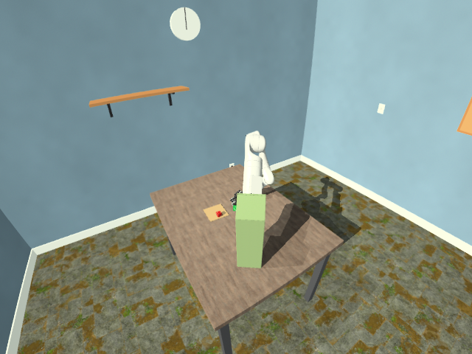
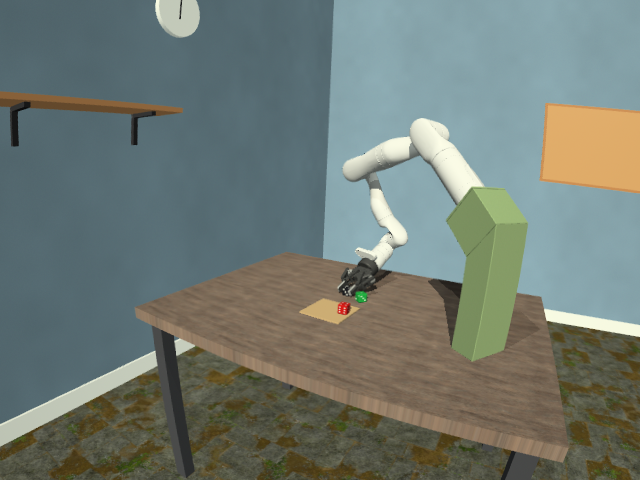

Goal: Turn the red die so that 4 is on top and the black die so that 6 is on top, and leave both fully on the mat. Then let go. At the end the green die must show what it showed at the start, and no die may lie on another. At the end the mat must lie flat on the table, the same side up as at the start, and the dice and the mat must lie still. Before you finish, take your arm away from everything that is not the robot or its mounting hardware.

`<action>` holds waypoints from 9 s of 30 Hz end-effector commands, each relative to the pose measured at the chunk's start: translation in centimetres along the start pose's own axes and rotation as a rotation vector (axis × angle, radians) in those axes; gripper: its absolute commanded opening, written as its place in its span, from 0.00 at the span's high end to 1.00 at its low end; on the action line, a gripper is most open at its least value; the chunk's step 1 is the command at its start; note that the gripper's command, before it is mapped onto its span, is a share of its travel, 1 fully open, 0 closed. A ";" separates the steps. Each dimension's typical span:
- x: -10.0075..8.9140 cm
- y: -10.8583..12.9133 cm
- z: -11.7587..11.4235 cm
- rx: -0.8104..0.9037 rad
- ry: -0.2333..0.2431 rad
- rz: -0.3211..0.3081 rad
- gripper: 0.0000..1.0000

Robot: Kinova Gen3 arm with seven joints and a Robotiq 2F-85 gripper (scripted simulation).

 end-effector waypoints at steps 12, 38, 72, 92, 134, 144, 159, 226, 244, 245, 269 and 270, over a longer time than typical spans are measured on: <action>0.0 0.0 0.0 -0.001 -0.001 0.000 0.54; -5.0 0.0 0.0 -0.001 -0.001 0.000 0.54; -7.8 5.3 -0.4 -0.001 -0.001 0.000 0.54; -7.6 6.0 -0.3 -0.002 -0.011 -0.074 0.54; -5.3 10.5 -0.6 -0.001 -0.054 -0.576 0.54; -4.9 11.3 -0.9 -0.001 -0.059 -0.671 0.54; -3.9 12.4 -1.0 0.000 -0.072 -0.818 0.54; -2.3 14.1 -1.3 0.000 -0.100 -1.075 0.00; -1.9 13.4 -1.4 0.316 -0.281 -1.042 0.00; -1.9 13.3 -1.4 0.356 -0.304 -1.037 0.00; -1.9 11.6 -0.9 1.226 -0.810 -0.832 0.00; -1.9 11.6 -0.9 1.246 -0.822 -0.825 0.00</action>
Point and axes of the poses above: the point where the finger pads meet when closed, its own x axis out along the fingers, its own z axis across the jaws, y = z × x, the point moved 5 cm from there along -x, back along the fingers, and after that the axes turned 5 degrees about x, right-handed, at the moved point
